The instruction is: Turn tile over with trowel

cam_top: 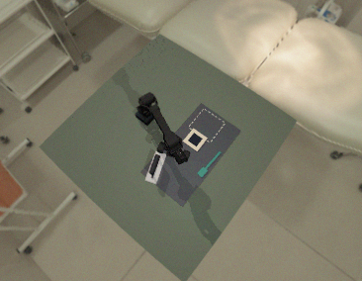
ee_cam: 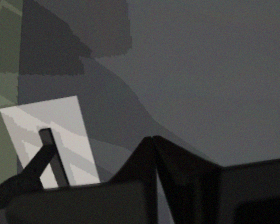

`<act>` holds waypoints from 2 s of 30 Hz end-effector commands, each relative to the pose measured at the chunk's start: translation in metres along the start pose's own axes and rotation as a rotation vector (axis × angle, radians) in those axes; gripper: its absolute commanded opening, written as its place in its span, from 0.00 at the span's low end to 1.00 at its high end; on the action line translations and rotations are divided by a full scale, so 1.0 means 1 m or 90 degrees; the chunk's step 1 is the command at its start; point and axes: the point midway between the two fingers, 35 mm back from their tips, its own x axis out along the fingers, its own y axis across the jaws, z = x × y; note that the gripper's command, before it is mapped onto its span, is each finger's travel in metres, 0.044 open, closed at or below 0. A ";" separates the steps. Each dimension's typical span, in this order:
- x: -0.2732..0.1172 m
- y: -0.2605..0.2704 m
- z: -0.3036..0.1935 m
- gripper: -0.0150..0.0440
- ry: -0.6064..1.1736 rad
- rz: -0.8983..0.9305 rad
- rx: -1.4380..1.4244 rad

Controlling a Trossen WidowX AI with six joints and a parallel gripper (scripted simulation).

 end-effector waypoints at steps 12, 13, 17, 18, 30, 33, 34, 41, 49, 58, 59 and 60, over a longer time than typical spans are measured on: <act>-0.001 0.002 -0.003 0.65 0.000 0.000 0.055; -0.001 0.003 -0.004 0.69 0.000 0.000 0.077; -0.002 0.007 -0.009 0.71 0.001 0.000 0.166; -0.003 0.008 -0.010 0.71 0.001 0.000 0.188; -0.007 0.019 -0.023 0.71 0.002 0.001 0.454; -0.008 0.022 -0.026 0.71 0.002 0.001 0.520; -0.008 0.023 -0.027 0.71 0.002 0.001 0.542; -0.011 0.030 -0.034 0.71 0.003 0.001 0.697; -0.013 0.038 -0.043 0.71 0.004 0.000 0.874; -0.016 0.048 -0.051 0.71 0.005 0.000 1.074; -0.017 0.049 -0.052 0.71 0.005 0.000 1.096; -0.017 0.050 -0.053 0.71 0.006 0.000 1.118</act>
